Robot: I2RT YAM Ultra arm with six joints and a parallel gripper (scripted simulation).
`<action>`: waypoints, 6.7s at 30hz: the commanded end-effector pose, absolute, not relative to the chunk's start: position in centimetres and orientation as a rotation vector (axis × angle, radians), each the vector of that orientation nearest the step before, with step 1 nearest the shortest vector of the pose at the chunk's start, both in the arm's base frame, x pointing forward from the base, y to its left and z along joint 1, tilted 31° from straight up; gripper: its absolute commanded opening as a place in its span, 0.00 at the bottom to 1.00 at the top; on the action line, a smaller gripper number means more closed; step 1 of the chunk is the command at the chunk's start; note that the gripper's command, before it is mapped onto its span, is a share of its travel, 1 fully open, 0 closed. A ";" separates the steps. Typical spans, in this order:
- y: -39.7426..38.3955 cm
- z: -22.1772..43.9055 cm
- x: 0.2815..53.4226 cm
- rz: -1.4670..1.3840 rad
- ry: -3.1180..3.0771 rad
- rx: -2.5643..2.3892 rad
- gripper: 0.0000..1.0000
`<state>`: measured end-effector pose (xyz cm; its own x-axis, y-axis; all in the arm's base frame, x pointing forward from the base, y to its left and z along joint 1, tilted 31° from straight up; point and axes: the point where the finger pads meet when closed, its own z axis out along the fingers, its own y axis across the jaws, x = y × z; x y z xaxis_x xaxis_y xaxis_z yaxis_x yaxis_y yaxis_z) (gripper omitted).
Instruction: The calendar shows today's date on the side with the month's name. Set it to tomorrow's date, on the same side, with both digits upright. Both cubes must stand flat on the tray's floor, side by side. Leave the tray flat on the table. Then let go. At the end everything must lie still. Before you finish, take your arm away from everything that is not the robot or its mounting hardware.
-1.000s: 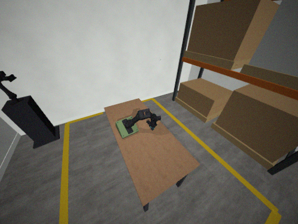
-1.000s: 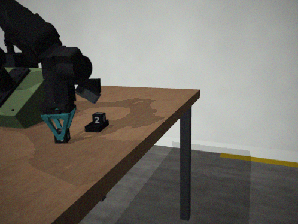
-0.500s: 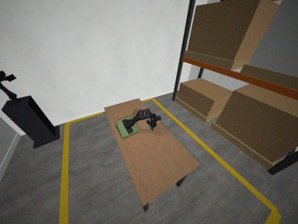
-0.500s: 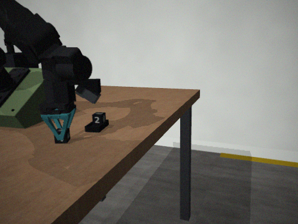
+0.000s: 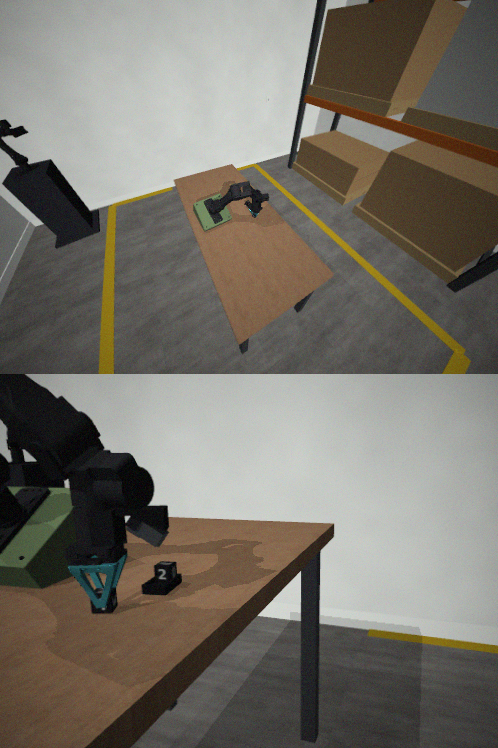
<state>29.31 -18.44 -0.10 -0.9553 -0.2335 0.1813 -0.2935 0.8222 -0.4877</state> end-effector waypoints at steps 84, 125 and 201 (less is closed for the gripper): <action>-18.5 -0.2 29.6 0.808 -2.898 0.426 0.27; -18.5 -0.2 29.6 0.808 -2.898 0.426 0.39; -13.8 7.5 29.8 0.807 -2.899 0.426 1.00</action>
<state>29.31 -14.12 7.02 -0.9552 -0.2291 0.1873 -0.2927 0.8250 -0.4834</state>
